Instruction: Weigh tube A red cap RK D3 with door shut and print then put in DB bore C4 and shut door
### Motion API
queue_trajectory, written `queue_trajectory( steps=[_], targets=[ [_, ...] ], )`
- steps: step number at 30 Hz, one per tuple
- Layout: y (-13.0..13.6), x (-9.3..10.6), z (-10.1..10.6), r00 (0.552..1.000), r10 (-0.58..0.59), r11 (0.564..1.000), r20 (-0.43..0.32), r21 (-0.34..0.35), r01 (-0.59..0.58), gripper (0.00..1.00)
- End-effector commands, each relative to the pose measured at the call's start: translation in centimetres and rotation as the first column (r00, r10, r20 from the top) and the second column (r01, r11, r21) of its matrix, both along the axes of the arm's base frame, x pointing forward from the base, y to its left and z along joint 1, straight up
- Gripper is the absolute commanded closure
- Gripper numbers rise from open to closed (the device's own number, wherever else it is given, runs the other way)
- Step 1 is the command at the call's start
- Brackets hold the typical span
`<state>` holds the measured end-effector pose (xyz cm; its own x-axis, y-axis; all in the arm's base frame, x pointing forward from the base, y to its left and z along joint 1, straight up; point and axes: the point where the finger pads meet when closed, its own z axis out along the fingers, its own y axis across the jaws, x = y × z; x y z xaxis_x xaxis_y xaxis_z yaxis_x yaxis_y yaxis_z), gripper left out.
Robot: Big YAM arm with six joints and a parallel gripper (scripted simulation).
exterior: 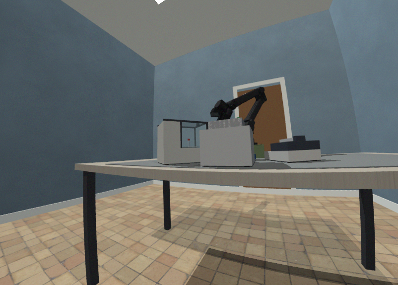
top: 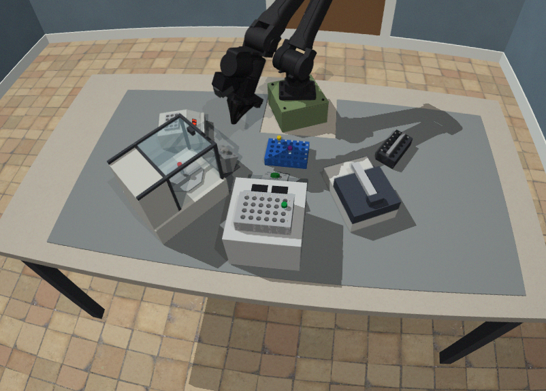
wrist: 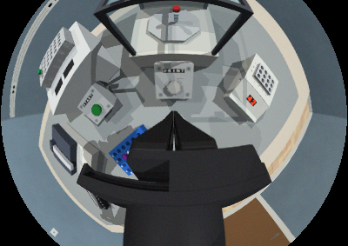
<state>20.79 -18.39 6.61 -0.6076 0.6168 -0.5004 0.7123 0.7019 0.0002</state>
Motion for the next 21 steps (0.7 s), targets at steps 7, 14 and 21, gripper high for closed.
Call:
queue_trajectory(
  steps=[7,14,21],
  targets=[
    [-1.4,1.2,-0.2,1.000,-0.002,1.000,0.018,-0.023,0.003,1.00],
    [-1.7,1.4,-1.6,1.000,-0.001,1.000,0.013,-0.017,0.002,1.00],
    [-2.2,1.9,-2.5,1.000,-0.002,1.000,0.015,-0.017,0.002,1.00]
  ],
)
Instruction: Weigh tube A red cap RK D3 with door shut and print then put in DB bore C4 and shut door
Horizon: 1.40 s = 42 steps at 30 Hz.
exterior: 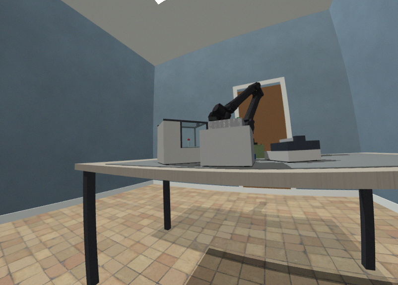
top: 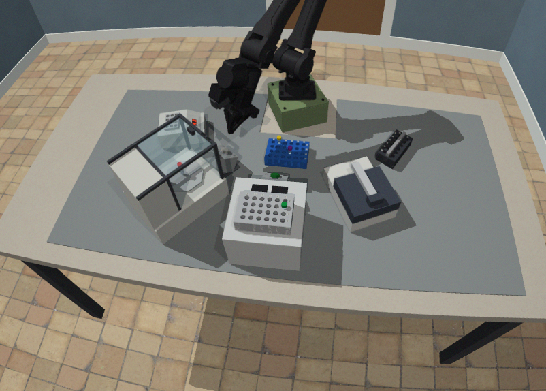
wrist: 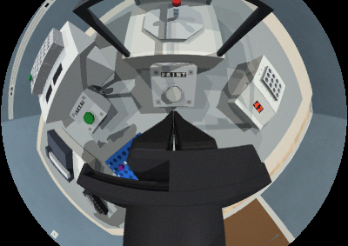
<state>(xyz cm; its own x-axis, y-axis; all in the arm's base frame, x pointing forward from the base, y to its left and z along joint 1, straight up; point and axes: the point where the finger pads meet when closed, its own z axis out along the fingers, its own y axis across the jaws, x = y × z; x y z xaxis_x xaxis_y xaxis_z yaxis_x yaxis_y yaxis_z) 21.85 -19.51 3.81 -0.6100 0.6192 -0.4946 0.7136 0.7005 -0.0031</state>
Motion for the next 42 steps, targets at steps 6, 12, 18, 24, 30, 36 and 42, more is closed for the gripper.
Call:
queue_trajectory(
  steps=[6,12,18,24,30,36,42],
  targets=[
    [-0.9,0.7,-0.8,1.000,0.000,1.000,0.014,-0.012,0.000,1.00],
    [-1.3,1.0,-1.7,1.000,0.000,1.000,0.014,-0.013,0.001,1.00],
    [-1.8,1.5,-2.2,1.000,-0.001,1.000,0.018,-0.016,0.002,1.00],
    [-2.1,2.3,-1.6,1.000,0.001,1.000,0.030,-0.024,0.000,1.00],
    [-2.1,2.3,-1.6,1.000,0.001,1.000,0.030,-0.024,0.000,1.00],
    [-2.1,2.3,-1.6,1.000,0.001,1.000,0.030,-0.024,0.000,1.00],
    [-2.1,2.3,-1.6,1.000,0.001,1.000,0.030,-0.024,0.000,1.00]
  ],
)
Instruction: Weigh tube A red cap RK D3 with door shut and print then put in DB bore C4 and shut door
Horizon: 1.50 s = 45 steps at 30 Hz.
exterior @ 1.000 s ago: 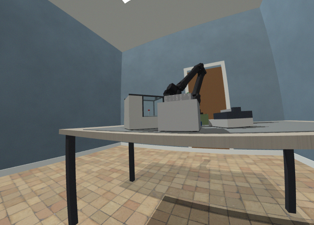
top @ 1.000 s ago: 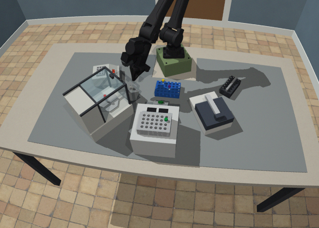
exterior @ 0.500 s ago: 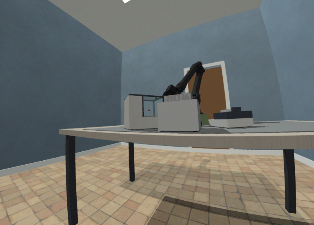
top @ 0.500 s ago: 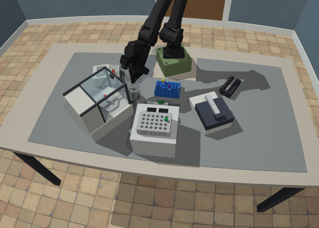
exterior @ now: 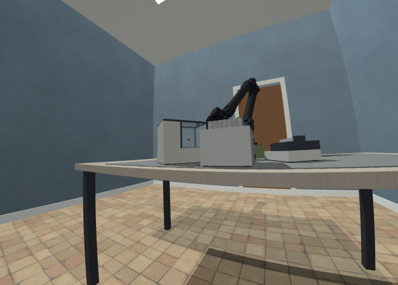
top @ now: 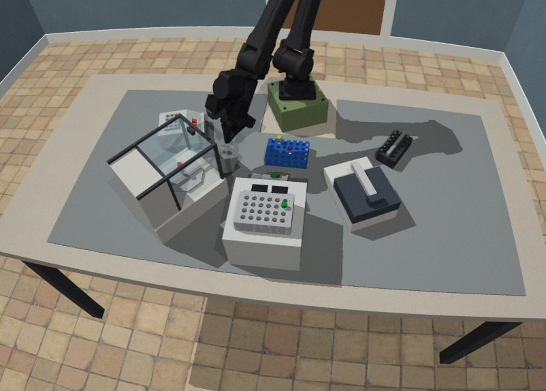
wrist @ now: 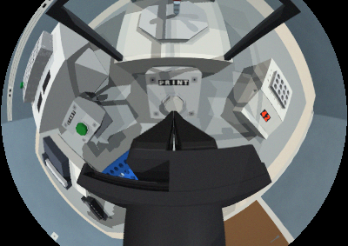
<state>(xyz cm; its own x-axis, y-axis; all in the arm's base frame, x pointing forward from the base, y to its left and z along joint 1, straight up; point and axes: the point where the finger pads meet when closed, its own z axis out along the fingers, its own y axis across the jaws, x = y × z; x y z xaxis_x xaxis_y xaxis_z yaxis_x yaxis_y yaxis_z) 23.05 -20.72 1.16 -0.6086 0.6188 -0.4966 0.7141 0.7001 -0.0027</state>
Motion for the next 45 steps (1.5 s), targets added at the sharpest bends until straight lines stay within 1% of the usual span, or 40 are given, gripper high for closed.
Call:
queue_trajectory(
  steps=[1,22,23,45],
  targets=[
    [-0.9,1.1,1.0,1.000,0.002,1.000,0.029,-0.023,-0.001,1.00],
    [-0.9,1.1,1.0,1.000,0.002,1.000,0.029,-0.023,-0.001,1.00],
    [-0.6,0.4,0.0,1.000,0.002,1.000,0.015,-0.013,-0.002,1.00],
    [-1.4,1.2,-0.7,1.000,0.000,1.000,0.022,-0.019,0.000,1.00]
  ],
)
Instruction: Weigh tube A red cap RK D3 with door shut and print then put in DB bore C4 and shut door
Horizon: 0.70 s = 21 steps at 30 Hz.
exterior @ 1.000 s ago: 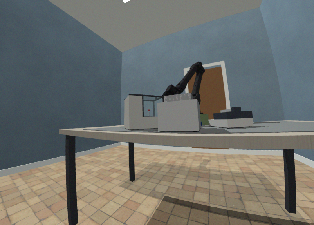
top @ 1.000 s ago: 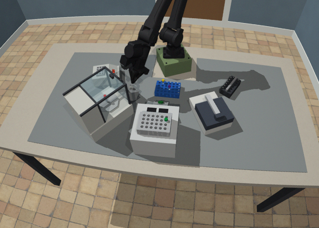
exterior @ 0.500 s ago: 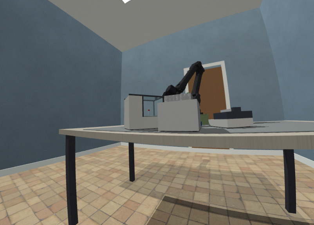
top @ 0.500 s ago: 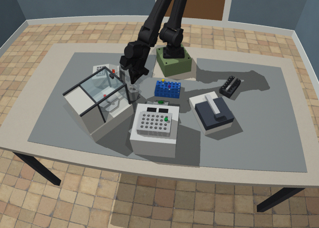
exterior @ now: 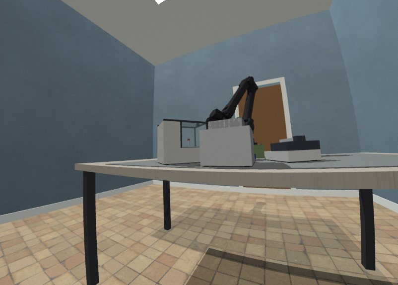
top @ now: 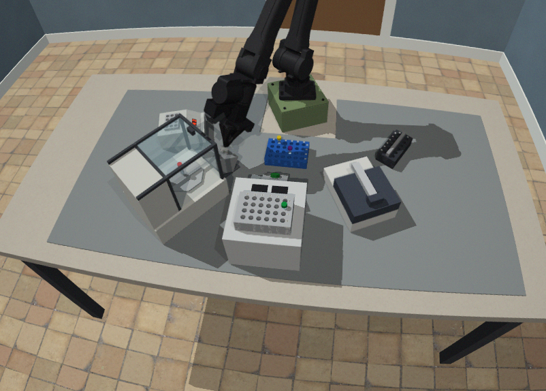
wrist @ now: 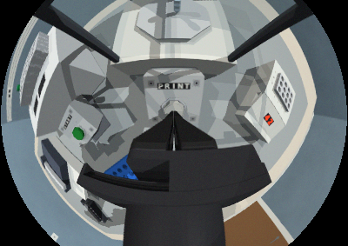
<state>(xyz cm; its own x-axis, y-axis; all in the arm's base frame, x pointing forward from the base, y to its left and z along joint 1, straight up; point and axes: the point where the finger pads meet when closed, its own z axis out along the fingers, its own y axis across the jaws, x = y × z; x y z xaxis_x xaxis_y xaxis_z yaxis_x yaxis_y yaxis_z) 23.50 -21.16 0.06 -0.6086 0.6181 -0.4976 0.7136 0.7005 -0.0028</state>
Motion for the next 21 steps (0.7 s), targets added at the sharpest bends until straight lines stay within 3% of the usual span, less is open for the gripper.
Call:
queue_trajectory(
  steps=[1,21],
  targets=[
    [-1.0,0.8,0.4,1.000,-0.001,1.000,0.022,-0.019,0.001,1.00],
    [-2.3,2.1,0.2,0.999,-0.001,0.999,0.041,-0.035,0.002,1.00]
  ],
)
